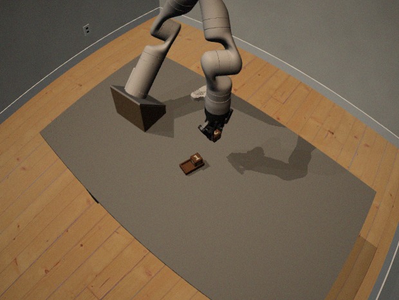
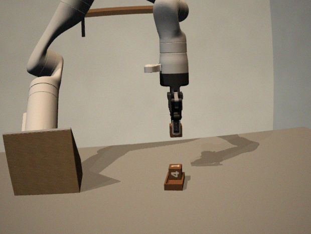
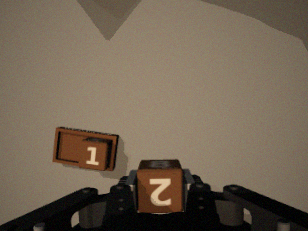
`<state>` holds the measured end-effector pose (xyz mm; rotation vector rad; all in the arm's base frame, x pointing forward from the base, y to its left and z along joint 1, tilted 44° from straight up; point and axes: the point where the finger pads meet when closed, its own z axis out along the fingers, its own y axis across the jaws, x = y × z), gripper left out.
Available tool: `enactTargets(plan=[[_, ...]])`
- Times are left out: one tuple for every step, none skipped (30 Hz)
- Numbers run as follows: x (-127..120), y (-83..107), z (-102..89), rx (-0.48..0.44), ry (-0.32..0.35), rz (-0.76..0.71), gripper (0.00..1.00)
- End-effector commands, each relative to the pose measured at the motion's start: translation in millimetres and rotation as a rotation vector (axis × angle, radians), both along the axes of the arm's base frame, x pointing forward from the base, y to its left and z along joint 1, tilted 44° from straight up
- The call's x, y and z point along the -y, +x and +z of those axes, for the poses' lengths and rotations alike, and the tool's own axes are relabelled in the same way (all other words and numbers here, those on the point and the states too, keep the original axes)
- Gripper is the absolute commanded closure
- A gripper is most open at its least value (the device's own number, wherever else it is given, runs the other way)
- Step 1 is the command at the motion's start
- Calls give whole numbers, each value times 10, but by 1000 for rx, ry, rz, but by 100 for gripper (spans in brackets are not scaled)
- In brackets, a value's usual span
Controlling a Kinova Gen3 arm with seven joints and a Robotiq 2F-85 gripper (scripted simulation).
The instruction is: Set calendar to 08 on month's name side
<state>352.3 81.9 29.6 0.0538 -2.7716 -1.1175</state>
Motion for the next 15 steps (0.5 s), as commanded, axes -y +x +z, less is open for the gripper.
enactTargets(plan=[[-57,22,56,-20,-20,-21,72],[-57,22,56,-20,-20,-21,72],[-57,22,56,-20,-20,-21,72],[-70,28,66,-33,-23,-36,72],[-82,33,75,-44,-26,-50,72],[-92,37,83,-54,-28,-62,72],[-100,41,90,-62,-30,-73,72],[-108,44,96,-69,-32,-82,72],[-114,47,101,-75,-34,-90,72],[-119,49,105,-80,-35,-96,72],[-123,51,108,-83,-36,-100,72],[-126,52,110,-86,-36,-104,72],[-128,53,112,-88,-37,-106,72],[-129,54,113,-89,-37,-108,72],[-130,54,114,-90,-37,-109,72]])
